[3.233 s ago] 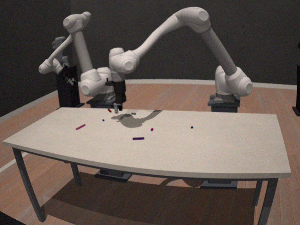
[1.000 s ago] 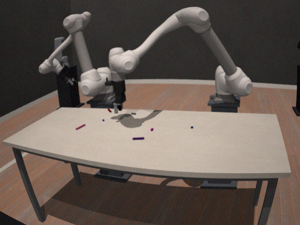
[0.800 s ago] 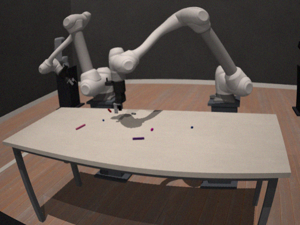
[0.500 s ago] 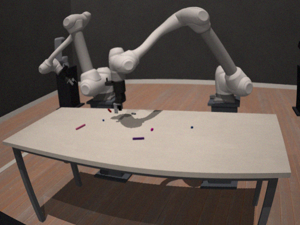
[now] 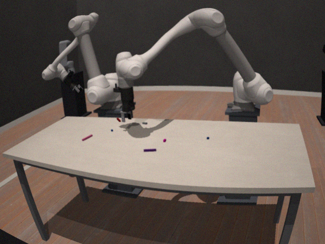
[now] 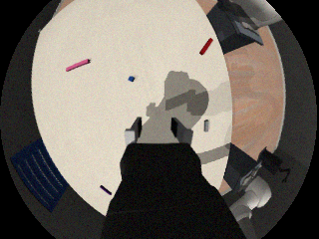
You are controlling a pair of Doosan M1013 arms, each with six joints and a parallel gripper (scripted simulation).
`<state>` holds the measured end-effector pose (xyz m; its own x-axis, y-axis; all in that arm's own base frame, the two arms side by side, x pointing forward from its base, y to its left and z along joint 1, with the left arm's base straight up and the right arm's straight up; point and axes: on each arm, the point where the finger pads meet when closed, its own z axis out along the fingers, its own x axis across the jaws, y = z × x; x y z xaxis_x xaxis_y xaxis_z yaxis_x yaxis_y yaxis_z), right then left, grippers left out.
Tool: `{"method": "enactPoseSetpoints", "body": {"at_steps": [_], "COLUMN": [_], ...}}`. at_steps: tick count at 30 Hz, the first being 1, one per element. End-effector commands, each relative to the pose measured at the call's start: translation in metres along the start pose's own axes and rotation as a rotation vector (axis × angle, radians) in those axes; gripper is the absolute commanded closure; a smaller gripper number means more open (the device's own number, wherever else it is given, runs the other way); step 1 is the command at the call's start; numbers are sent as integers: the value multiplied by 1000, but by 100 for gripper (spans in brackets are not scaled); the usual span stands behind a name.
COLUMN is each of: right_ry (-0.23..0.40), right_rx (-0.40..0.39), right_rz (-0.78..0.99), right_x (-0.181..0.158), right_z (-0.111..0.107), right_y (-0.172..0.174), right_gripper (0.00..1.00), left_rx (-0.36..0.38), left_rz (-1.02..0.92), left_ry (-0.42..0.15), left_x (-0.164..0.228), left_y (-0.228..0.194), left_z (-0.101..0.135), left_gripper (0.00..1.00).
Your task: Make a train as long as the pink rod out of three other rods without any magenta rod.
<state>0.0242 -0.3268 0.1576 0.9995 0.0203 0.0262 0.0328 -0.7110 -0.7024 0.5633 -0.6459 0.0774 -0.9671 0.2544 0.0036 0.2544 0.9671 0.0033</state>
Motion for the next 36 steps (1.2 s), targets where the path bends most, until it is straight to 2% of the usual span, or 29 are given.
{"method": "enactPoseSetpoints", "body": {"at_steps": [1, 5, 6, 20, 22, 23, 33, 36], "right_ry": [13, 13, 13, 13, 13, 13, 13, 13], "right_rx": [5, 5, 5, 5, 5, 5, 5, 5], "right_rz": [-3, -3, -3, -3, -3, -3, -3, -3], "right_x": [1, 1, 1, 1, 1, 1, 1, 1], "right_z": [1, 1, 1, 1, 1, 1, 1, 1], "right_y": [-3, -3, -3, -3, -3, -3, -3, -3], "right_gripper": [0, 0, 0, 0, 0, 0, 0, 0], "left_rx": [3, 3, 3, 2, 2, 2, 1, 1], "left_rz": [168, 240, 330, 831, 831, 921, 1277, 1319], "left_ry": [-2, -2, -2, -3, -3, -3, -3, -3], "left_x": [3, 6, 9, 28, 28, 32, 43, 45], "left_y": [-14, -19, -25, -55, -55, -60, -78, -80], "left_z": [-3, -3, -3, -3, -3, -3, -3, -3], "left_gripper": [0, 0, 0, 0, 0, 0, 0, 0]}}
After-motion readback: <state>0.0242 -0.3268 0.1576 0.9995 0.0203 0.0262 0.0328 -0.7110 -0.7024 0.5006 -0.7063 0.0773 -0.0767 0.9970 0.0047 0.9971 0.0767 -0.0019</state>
